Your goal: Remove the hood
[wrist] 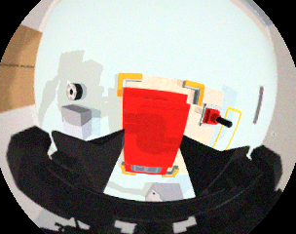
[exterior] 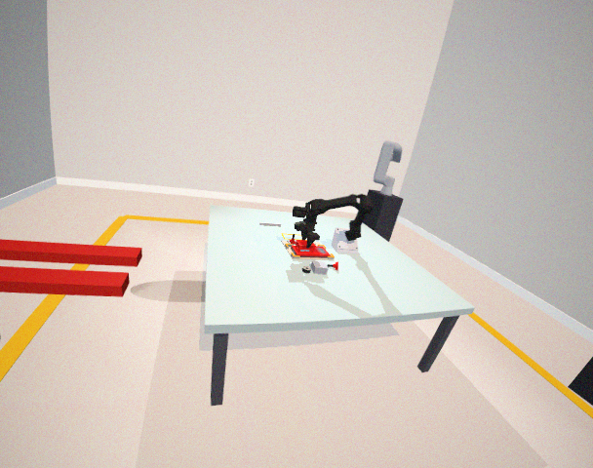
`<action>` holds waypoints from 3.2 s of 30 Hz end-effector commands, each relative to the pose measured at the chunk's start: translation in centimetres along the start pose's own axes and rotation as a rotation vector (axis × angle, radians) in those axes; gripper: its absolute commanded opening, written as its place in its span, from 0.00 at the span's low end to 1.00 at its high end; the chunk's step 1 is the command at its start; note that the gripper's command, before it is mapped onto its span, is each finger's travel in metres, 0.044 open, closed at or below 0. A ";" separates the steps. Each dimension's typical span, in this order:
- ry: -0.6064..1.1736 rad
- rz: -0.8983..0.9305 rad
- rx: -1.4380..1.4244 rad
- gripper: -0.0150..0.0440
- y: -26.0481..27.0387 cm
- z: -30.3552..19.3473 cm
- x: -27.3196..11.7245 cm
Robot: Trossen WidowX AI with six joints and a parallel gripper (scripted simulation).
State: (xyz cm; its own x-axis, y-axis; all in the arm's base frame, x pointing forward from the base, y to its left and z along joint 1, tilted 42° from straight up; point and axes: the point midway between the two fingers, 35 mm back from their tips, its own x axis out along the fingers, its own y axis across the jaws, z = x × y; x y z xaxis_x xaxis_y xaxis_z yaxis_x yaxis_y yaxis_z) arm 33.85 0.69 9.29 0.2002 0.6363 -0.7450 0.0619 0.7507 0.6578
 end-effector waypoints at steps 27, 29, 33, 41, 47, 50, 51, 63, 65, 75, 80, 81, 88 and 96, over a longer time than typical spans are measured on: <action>-0.004 -0.015 0.002 0.25 -3.6 0.6 -4.7; -0.004 -0.020 0.002 0.25 -4.9 0.6 -4.8; -0.004 -0.028 0.002 0.25 -7.5 0.6 -5.0; -0.002 -0.036 0.002 0.25 -12.8 0.0 -5.4; -0.001 -0.035 0.001 0.25 -16.6 -1.0 -5.6; 0.000 -0.032 -0.001 0.25 -18.5 -1.7 -5.7; 0.000 -0.031 0.000 0.25 -19.1 -1.9 -5.7; -0.001 -0.017 -0.006 0.25 -23.4 -4.1 -5.7; -0.001 -0.017 -0.006 0.25 -23.5 -4.1 -5.6; -0.001 -0.017 -0.006 0.25 -23.5 -4.1 -4.8; -0.001 -0.017 -0.006 0.25 -23.5 -4.0 -4.4; -0.001 -0.017 -0.006 0.25 -23.6 -4.0 -4.3; -0.001 -0.017 -0.006 0.25 -23.6 -4.0 -3.8; -0.002 -0.017 -0.006 0.25 -23.6 -4.0 -3.1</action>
State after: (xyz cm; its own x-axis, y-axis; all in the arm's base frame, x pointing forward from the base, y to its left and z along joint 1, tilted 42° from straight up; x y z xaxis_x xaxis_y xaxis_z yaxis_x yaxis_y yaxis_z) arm 27.84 -18.64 -4.12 0.2008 0.6190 -0.7593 0.0537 0.7670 0.6394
